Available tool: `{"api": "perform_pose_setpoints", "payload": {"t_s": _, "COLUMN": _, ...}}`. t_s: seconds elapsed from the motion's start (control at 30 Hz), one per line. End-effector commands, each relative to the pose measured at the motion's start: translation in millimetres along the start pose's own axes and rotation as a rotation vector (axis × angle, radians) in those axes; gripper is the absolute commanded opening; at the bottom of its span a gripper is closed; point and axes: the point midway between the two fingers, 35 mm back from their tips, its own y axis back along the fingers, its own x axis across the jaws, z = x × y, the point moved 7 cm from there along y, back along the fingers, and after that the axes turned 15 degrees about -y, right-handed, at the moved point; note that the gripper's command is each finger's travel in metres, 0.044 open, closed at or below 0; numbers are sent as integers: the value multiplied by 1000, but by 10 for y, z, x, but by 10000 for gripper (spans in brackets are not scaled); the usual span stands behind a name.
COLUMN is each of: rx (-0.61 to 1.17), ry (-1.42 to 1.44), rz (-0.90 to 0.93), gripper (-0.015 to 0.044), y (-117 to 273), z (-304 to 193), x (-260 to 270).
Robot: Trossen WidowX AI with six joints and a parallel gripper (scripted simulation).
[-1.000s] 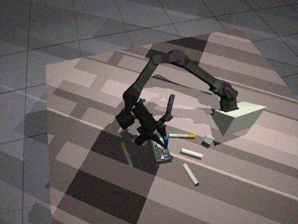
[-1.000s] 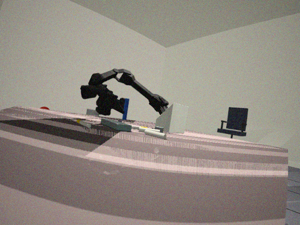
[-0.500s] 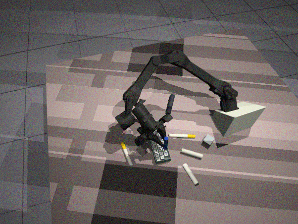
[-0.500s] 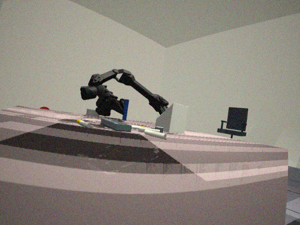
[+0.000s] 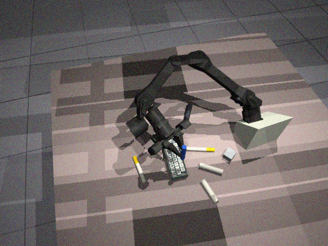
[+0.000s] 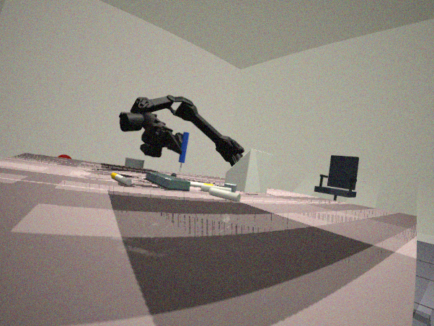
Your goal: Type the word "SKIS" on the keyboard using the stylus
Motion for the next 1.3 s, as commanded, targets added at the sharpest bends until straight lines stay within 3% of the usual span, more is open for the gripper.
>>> {"api": "perform_pose_setpoints", "payload": {"t_s": 0.0, "rx": 0, "ry": 0, "rz": 0, "gripper": 85, "y": 0, "z": 0, "x": 0}}
{"api": "perform_pose_setpoints", "payload": {"t_s": 0.23, "rx": 0, "ry": 0, "rz": 0, "gripper": 38, "y": 0, "z": 0, "x": 0}}
{"api": "perform_pose_setpoints", "payload": {"t_s": 0.3, "rx": 0, "ry": -1, "rz": 0, "gripper": 0, "y": 2, "z": -5, "x": 13}}
{"api": "perform_pose_setpoints", "payload": {"t_s": 0.97, "rx": 4, "ry": -9, "rz": 0, "gripper": 0, "y": -62, "z": 91, "x": 257}}
{"api": "perform_pose_setpoints", "payload": {"t_s": 1.07, "rx": 3, "ry": -9, "rz": 0, "gripper": 79, "y": -60, "z": 106, "x": 271}}
{"api": "perform_pose_setpoints", "payload": {"t_s": 1.27, "rx": 3, "ry": -9, "rz": 0, "gripper": 81, "y": -63, "z": 115, "x": 275}}
